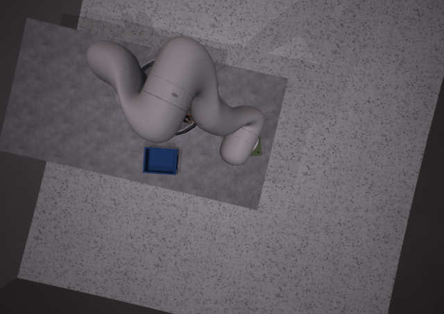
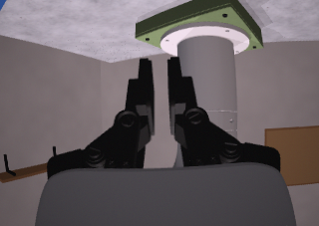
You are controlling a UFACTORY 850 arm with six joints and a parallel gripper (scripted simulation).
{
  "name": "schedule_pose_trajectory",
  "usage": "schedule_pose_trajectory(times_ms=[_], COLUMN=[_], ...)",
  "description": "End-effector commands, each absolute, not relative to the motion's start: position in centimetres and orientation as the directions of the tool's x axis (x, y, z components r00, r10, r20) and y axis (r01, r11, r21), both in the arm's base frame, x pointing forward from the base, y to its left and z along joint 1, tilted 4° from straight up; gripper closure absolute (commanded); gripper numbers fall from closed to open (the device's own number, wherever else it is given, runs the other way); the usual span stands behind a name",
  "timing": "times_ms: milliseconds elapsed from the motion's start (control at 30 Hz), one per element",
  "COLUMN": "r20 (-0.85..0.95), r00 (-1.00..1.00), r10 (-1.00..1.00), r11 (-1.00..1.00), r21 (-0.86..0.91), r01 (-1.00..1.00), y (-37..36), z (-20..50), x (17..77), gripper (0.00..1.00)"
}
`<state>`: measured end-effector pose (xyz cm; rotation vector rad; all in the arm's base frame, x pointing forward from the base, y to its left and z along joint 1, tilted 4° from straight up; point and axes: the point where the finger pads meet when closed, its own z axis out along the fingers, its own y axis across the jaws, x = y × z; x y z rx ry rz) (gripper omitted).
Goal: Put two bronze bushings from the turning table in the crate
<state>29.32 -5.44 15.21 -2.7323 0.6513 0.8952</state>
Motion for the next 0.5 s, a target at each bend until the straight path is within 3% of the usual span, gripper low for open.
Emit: schedule_pose_trajectory(times_ms=[0,467], r20=[-0.600,-0.615], r00=[0.710,0.536], r10=[-0.368,-0.578], r11=[-0.870,-0.643], r21=[-0.047,-0.060], r01=[-0.491,-0.763], y=[-5.5,-6.1], z=[15.0,12.0], x=[29.4,30.0], gripper=[0.90,0.90])
